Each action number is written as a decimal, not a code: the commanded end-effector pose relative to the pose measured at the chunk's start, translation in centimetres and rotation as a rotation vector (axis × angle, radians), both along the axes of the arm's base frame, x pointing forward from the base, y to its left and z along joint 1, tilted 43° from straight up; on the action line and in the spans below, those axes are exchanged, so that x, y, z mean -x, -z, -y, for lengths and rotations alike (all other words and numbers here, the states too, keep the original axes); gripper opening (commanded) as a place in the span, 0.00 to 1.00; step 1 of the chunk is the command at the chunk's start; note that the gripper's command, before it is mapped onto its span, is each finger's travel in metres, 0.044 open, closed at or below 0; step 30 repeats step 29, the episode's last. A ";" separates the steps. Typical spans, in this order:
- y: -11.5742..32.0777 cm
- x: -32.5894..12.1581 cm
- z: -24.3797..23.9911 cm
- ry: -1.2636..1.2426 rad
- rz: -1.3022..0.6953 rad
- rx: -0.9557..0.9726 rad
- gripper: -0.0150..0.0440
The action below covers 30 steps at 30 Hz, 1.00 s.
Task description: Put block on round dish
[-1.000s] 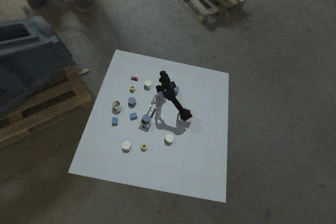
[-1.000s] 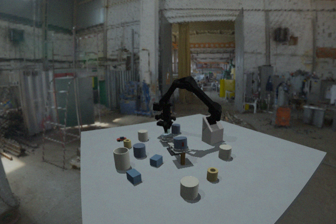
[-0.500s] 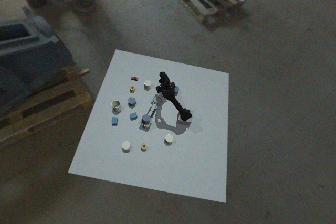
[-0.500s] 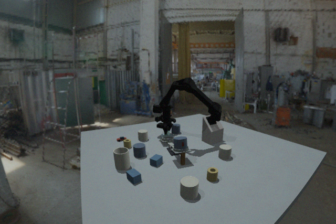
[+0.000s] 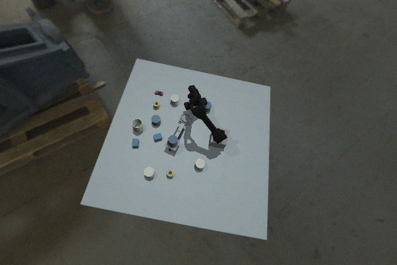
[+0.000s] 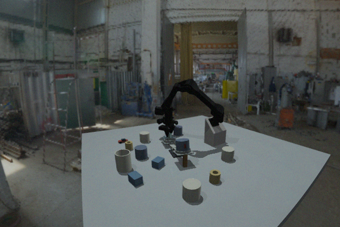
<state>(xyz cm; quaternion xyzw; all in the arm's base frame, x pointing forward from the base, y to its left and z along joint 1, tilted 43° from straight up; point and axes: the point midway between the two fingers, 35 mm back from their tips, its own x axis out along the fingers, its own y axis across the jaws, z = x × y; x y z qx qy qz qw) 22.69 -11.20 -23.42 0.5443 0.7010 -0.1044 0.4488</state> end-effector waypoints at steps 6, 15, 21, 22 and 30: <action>-0.6 -0.4 1.3 -0.012 0.025 0.037 1.00; -4.3 0.1 3.9 0.005 -0.004 -0.001 1.00; -6.8 0.1 6.2 0.008 0.000 0.009 1.00; -7.3 0.2 6.6 0.009 0.001 0.010 1.00; -7.5 0.2 6.8 0.009 0.001 0.010 1.00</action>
